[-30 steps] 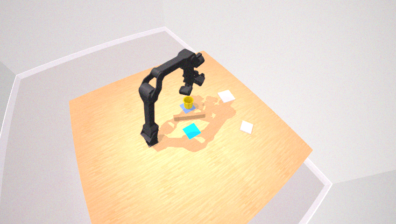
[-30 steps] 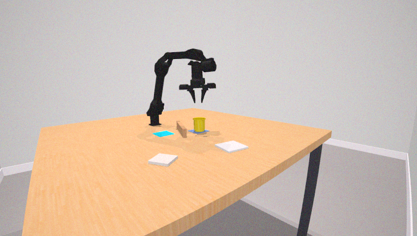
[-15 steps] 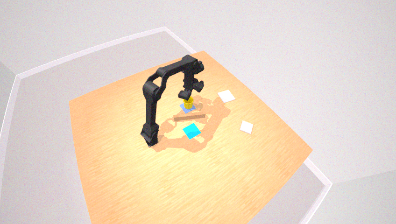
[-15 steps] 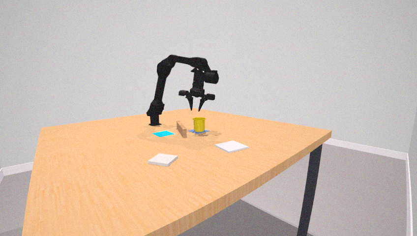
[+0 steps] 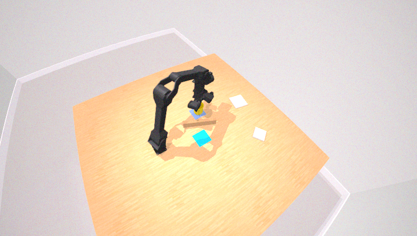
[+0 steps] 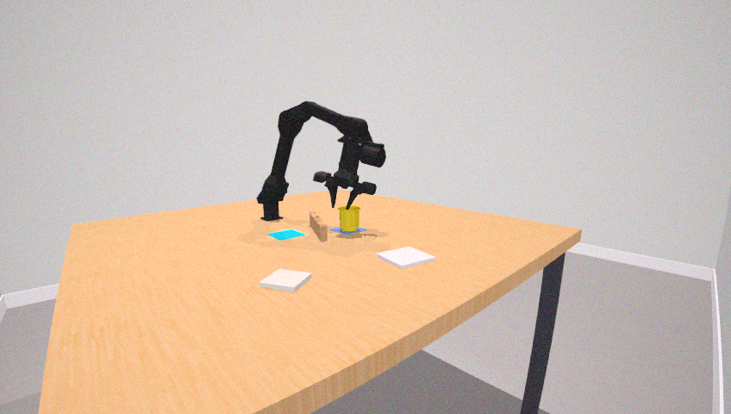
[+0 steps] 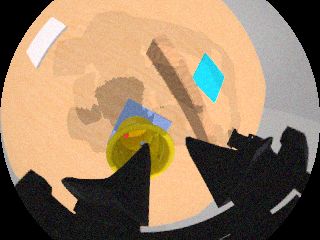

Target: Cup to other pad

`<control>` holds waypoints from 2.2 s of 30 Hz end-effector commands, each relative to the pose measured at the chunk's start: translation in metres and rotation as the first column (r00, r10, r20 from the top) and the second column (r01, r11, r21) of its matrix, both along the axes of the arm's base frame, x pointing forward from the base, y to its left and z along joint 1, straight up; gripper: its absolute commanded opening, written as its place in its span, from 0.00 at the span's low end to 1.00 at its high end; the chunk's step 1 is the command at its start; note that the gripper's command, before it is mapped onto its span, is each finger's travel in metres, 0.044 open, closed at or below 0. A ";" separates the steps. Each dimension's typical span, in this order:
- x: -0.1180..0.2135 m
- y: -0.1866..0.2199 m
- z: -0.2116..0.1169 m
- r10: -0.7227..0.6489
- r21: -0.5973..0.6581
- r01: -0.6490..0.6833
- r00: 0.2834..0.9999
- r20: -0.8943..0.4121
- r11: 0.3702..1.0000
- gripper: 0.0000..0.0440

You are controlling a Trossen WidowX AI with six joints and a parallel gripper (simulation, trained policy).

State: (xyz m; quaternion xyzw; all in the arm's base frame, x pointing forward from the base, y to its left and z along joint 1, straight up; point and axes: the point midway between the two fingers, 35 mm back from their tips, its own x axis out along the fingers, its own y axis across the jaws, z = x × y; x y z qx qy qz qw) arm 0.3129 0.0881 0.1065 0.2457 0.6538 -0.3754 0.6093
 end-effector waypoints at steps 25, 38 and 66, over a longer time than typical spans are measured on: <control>-0.012 -0.010 -0.035 0.105 -0.005 -0.106 0.994 -0.039 0.994 0.00; -0.024 -0.023 0.004 0.034 0.011 -0.034 0.999 0.002 0.999 0.02; -0.023 -0.091 0.049 -0.200 0.038 0.197 0.966 0.166 0.980 0.00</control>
